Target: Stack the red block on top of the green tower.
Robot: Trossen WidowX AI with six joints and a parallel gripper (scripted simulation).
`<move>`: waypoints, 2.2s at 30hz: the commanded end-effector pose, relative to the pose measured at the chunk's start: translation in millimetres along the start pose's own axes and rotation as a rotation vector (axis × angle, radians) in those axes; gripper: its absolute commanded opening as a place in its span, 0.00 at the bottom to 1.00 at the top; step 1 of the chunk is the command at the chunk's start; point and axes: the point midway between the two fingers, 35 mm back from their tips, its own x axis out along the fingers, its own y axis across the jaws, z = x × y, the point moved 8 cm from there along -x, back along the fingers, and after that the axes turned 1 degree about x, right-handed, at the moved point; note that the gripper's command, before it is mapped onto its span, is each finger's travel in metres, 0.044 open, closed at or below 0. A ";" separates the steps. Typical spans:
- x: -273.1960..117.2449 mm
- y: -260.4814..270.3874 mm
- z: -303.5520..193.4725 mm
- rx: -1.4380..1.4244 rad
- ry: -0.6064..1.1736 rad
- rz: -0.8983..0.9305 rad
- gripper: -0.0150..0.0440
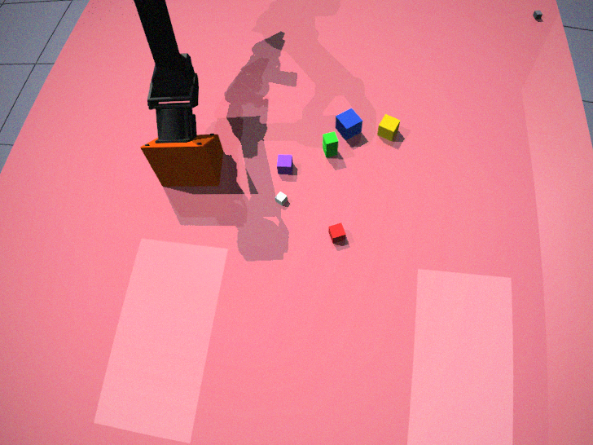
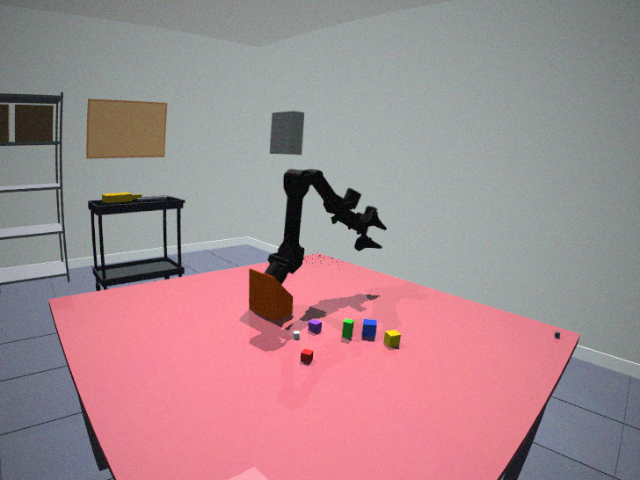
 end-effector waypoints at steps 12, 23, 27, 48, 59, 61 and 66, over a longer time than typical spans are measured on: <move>75.6 -51.0 21.5 -0.561 -0.038 -0.290 1.00; 119.2 -108.0 66.0 -0.871 0.029 -0.571 1.00; 129.8 -130.8 87.7 -0.945 0.074 -0.674 1.00; 116.9 -261.6 228.1 -0.999 0.407 -1.148 1.00; 69.8 -303.8 279.3 -0.816 0.483 -1.261 1.00; 60.5 -315.6 288.5 -0.792 0.532 -1.273 1.00; 35.9 -344.7 309.1 -0.737 0.658 -1.278 1.00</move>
